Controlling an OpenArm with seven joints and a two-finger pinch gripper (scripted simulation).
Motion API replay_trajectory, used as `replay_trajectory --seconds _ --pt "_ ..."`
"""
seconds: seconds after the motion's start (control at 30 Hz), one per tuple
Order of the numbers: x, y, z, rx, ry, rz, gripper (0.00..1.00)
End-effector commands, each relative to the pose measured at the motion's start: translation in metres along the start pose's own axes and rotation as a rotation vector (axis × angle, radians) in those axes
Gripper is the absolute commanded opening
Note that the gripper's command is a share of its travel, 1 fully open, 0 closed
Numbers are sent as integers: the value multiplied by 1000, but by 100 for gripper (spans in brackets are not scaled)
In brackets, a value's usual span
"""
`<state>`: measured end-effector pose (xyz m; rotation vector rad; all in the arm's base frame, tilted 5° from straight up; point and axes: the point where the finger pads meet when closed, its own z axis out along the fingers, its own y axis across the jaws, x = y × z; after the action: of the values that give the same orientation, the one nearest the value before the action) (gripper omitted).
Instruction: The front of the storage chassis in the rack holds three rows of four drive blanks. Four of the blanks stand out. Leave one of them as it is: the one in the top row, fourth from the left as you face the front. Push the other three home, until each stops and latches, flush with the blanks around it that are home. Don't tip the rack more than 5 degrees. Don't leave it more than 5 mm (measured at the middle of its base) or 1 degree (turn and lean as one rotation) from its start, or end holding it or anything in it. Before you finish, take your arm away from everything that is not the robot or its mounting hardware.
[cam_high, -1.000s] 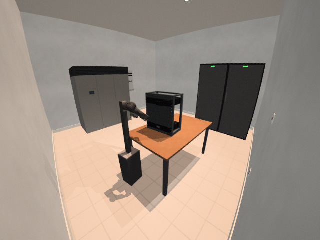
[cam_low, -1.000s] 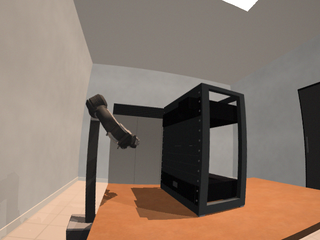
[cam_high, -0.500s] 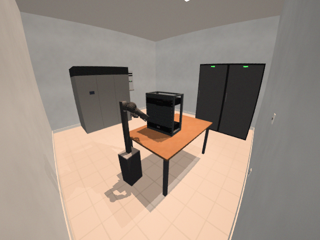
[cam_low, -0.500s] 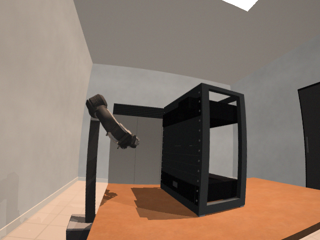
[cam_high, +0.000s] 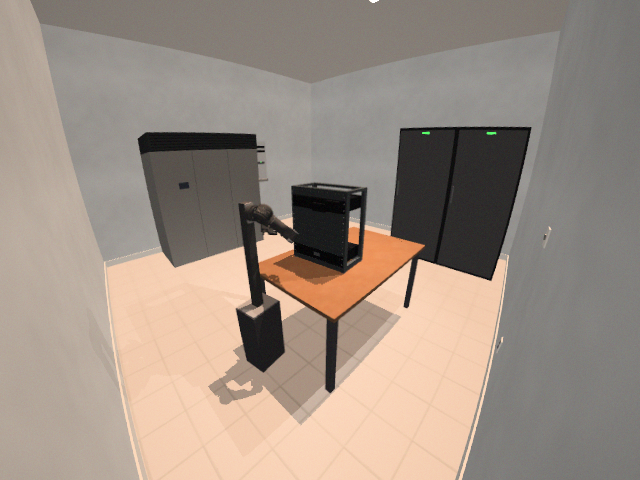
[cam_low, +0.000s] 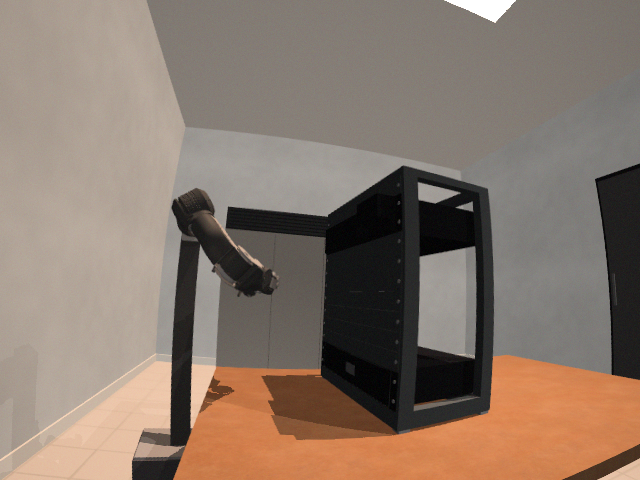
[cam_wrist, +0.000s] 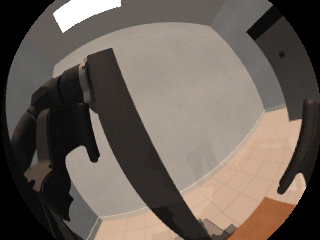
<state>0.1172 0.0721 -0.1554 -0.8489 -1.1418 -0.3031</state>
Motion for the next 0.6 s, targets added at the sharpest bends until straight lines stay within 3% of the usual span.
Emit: replay_trajectory --seconds 0.0,0.23,0.57 --pt "2 2 -1 -19 3 -21 100" --pt "4 5 -4 -69 8 -58 100" --pt "10 14 -17 -217 16 -151 100"
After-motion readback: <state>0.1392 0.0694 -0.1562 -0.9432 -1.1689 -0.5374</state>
